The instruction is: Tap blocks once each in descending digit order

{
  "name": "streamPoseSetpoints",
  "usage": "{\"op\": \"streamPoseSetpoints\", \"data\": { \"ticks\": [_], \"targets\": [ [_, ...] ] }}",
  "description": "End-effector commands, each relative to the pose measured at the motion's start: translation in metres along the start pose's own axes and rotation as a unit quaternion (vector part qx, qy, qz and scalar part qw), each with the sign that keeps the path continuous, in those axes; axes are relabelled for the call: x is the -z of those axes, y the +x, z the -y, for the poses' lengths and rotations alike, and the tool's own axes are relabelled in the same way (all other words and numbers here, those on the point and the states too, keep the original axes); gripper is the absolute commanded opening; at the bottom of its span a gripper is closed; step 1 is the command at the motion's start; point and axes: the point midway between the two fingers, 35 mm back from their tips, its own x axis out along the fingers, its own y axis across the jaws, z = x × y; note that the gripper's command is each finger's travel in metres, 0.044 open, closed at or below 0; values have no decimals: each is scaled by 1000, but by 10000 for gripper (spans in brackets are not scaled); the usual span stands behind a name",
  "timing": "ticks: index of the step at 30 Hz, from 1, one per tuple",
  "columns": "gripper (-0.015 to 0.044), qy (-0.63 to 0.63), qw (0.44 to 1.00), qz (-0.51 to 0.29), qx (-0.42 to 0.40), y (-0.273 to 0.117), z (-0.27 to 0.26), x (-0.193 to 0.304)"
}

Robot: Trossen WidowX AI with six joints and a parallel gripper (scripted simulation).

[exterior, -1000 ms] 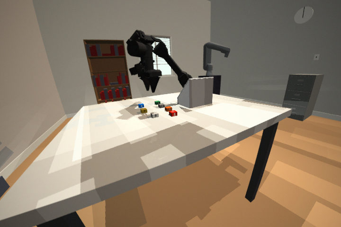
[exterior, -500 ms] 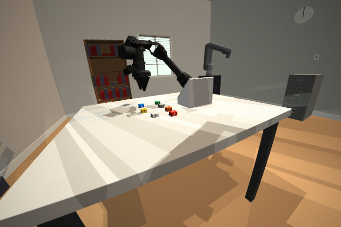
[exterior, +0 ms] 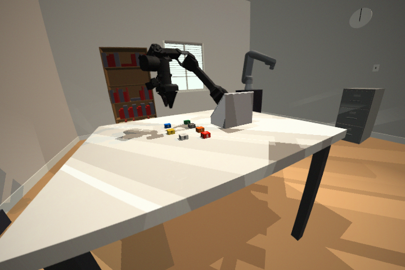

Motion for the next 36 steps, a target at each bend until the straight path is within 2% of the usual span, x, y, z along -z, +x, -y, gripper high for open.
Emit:
{"op": "streamPoseSetpoints", "data": {
  "ticks": [1, 5, 27, 29, 34, 36],
  "targets": [
    [400, 9, 1000, 2, 2, -1, 70, -3],
    [400, 10, 1000, 1, 5, -1, 110, 1],
    [400, 10, 1000, 1, 5, -1, 110, 1],
    [348, 10, 1000, 2, 5, 8, 110, 0],
    [216, 10, 1000, 2, 6, 71, 111, 0],
    [164, 10, 1000, 2, 7, 80, 112, 1]
  ]
}}
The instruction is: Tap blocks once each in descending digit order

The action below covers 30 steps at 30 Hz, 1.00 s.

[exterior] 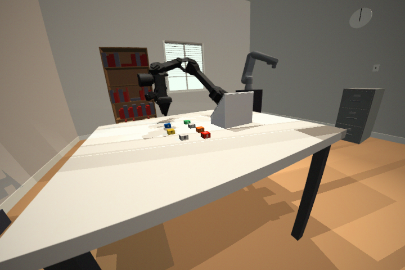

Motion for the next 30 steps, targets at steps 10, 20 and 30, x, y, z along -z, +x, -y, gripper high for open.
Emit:
{"op": "streamPoseSetpoints", "data": {
  "ticks": [10, 20, 30],
  "targets": [
    [20, -1, 1000, 0, 4, 26, 3, 3],
    [20, -1, 1000, 0, 4, 30, 3, 3],
    [20, -1, 1000, 0, 5, 46, 3, 3]
  ]
}}
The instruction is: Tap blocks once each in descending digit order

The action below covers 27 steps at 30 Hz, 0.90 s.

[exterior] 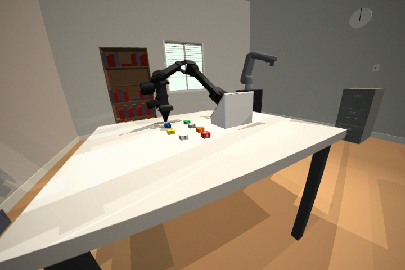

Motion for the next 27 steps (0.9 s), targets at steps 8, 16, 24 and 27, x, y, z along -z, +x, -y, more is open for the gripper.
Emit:
{"op": "streamPoseSetpoints", "data": {
  "ticks": [8, 16, 24, 27],
  "targets": [
    [20, -3, 1000, -1, 3, 16, 0, 1],
    [20, -3, 1000, -1, 2, -12, 0, 1],
    [20, -3, 1000, -1, 0, -46, -1, -2],
    [20, -3, 1000, -1, 0, -86, -1, -1]
  ]
}}
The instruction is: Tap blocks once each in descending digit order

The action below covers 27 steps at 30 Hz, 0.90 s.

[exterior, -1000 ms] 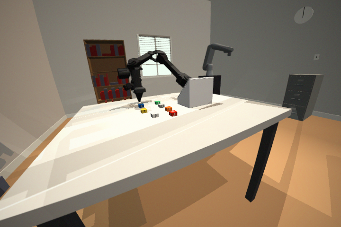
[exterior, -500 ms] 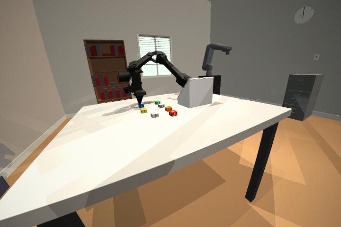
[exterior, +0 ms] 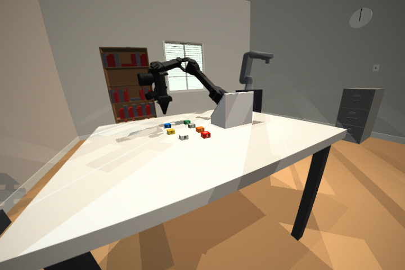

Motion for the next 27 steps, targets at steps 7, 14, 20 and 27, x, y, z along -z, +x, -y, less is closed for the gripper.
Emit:
{"op": "streamPoseSetpoints", "data": {
  "ticks": [7, 14, 20, 27],
  "targets": [
    [20, 0, 1000, 5, -3, -49, -6, 1],
    [20, 0, 1000, 5, -5, -50, -118, 2],
    [20, 0, 1000, 5, -5, -47, -122, 3],
    [20, 1, 1000, 6, -4, 31, -122, 2]
  ]
}}
